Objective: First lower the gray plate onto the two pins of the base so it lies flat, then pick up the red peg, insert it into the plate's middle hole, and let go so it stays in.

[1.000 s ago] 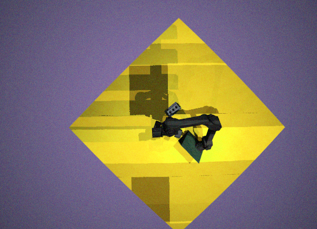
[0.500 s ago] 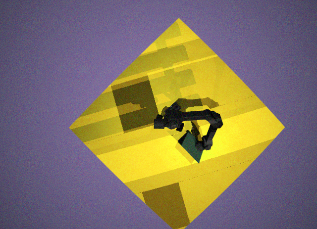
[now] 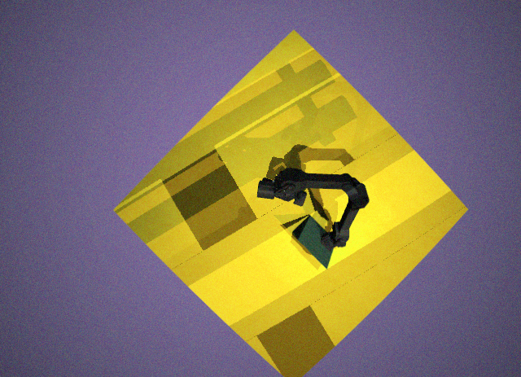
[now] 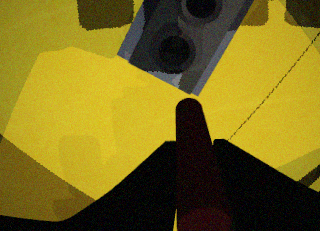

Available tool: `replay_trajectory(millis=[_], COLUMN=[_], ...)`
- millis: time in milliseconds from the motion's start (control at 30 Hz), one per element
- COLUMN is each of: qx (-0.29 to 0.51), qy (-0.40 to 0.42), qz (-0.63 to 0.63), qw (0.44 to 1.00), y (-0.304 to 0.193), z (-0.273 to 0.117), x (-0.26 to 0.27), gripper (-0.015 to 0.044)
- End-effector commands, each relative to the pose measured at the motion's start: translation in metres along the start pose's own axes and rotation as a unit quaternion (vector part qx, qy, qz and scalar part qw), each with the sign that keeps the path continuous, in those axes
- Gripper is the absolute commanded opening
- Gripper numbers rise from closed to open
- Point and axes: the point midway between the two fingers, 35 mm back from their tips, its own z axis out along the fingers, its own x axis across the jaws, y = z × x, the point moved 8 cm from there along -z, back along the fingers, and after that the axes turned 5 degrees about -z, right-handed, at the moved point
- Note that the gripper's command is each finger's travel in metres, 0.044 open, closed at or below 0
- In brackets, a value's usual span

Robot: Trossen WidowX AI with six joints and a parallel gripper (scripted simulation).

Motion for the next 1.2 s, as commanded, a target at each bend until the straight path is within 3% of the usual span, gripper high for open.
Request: replay_trajectory(millis=[0, 467, 1167], qx=[-0.004, -0.011, -0.010], qy=[0.001, -0.006, -0.006], qz=[0.000, 0.000, 0.001], qw=[1.000, 1.000, 1.000], y=[0.012, 0.051, 0.051], z=[-0.001, 0.001, 0.001], x=[-0.002, -0.013, -0.012], gripper=[0.0000, 0.0000, 0.0000])
